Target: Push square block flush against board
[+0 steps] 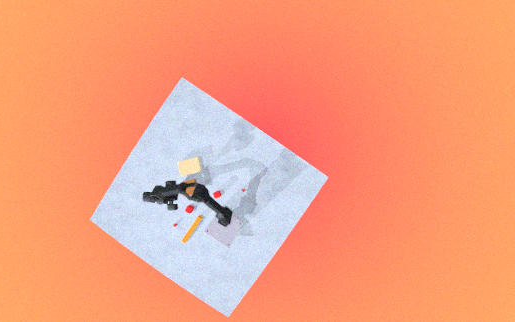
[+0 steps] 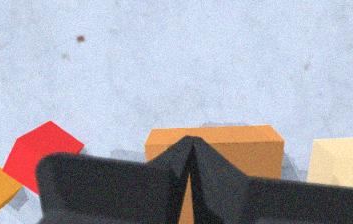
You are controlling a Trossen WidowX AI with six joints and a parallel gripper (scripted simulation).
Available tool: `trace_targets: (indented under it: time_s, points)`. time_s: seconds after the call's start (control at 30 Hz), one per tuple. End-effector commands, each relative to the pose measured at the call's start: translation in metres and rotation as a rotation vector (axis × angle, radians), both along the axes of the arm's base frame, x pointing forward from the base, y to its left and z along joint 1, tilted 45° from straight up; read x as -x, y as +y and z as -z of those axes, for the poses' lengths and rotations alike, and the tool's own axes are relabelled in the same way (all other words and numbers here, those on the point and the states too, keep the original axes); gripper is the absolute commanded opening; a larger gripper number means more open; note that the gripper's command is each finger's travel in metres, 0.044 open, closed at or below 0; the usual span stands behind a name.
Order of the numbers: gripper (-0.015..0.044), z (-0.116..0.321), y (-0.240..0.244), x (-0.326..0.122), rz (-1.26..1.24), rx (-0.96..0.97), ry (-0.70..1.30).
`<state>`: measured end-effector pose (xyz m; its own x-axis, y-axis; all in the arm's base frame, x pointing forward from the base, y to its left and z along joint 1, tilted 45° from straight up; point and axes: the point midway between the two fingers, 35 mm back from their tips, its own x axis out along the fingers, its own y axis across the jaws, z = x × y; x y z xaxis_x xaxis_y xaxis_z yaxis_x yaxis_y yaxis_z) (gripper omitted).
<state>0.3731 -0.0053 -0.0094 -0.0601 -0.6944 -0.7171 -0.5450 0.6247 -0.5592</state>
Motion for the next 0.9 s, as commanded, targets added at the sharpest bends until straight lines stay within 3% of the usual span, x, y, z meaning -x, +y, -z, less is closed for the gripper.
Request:
trace_targets:
  time_s: [0.0,0.23,0.4,0.87]
  points:
    - [0.0,-0.001,-0.002,-0.013,-0.089,-0.004,0.074]
    - [0.0,0.001,-0.005,-0.018,-0.126,-0.006,0.11]
    - [0.0,0.038,-0.042,-0.015,-0.126,-0.003,0.11]
    - [0.0,0.031,-0.049,-0.005,-0.126,-0.003,0.111]
